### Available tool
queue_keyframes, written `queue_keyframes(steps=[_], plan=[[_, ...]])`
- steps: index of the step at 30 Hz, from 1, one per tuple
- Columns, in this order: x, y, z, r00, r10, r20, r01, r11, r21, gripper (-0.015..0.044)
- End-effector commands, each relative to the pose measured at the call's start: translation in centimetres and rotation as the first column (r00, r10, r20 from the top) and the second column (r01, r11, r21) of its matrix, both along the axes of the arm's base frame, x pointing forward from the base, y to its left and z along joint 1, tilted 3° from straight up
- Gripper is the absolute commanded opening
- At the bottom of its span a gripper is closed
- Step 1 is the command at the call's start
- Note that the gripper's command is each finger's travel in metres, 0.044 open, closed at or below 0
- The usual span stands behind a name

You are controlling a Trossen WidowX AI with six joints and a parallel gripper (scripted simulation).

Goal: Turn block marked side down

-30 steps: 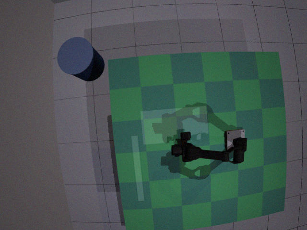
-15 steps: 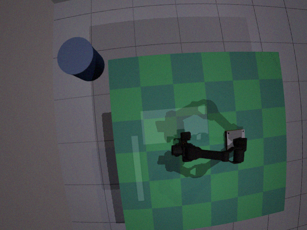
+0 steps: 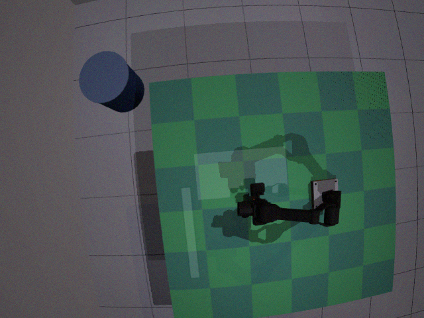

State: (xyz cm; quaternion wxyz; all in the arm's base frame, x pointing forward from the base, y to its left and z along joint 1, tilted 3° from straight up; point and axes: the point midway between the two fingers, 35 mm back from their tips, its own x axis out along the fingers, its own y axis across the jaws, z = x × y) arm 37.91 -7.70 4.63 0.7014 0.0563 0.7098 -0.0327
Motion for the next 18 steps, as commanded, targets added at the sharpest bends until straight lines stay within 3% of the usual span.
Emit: queue_keyframes(steps=[1, 18], plan=[[0.1, -0.1, 0.5, 1.0, -0.001, 0.018, 0.002, 1.0, -0.007, 0.0], [0.5, -0.2, -0.6, 0.967, -0.008, 0.254, 0.017, 0.999, -0.034, 0.0]])
